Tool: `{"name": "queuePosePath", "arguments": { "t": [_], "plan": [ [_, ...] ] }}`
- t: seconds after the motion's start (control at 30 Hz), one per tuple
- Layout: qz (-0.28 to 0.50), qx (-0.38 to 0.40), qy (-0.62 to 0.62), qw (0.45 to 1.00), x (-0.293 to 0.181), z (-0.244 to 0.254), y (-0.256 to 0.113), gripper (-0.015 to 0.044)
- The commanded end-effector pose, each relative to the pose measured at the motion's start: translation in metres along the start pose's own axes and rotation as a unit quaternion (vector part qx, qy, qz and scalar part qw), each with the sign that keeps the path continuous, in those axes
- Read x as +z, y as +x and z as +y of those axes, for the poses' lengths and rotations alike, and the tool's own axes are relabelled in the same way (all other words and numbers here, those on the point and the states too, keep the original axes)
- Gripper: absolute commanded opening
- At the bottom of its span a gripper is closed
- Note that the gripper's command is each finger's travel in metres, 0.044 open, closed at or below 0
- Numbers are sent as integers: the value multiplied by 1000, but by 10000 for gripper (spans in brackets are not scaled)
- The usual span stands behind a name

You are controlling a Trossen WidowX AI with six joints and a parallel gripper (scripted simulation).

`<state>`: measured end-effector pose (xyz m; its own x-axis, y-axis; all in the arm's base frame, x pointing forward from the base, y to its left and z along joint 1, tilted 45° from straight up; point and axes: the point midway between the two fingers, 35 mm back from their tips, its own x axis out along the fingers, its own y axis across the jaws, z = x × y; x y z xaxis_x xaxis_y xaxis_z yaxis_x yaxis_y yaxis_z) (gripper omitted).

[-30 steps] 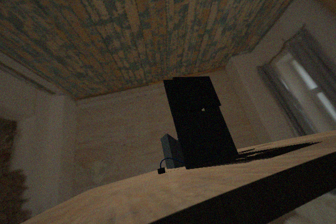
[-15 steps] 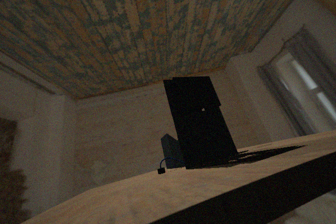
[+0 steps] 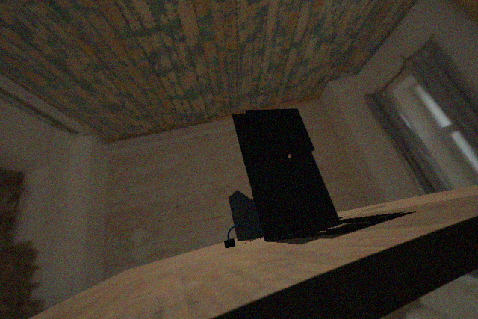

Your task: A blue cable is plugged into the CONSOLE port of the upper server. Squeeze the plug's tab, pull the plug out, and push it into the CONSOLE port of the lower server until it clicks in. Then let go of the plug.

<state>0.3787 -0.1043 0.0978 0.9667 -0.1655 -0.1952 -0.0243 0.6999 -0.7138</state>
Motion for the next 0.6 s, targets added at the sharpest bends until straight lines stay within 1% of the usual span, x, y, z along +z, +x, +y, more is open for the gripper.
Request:
{"name": "queuePosePath", "arguments": {
  "t": [0.0, 0.57],
  "plan": [
    [1, -3, 2, 1000, 0, -2, 2, 0],
    [1, -4, 2, 1000, 2, -2, 5, 0]
  ]
}}
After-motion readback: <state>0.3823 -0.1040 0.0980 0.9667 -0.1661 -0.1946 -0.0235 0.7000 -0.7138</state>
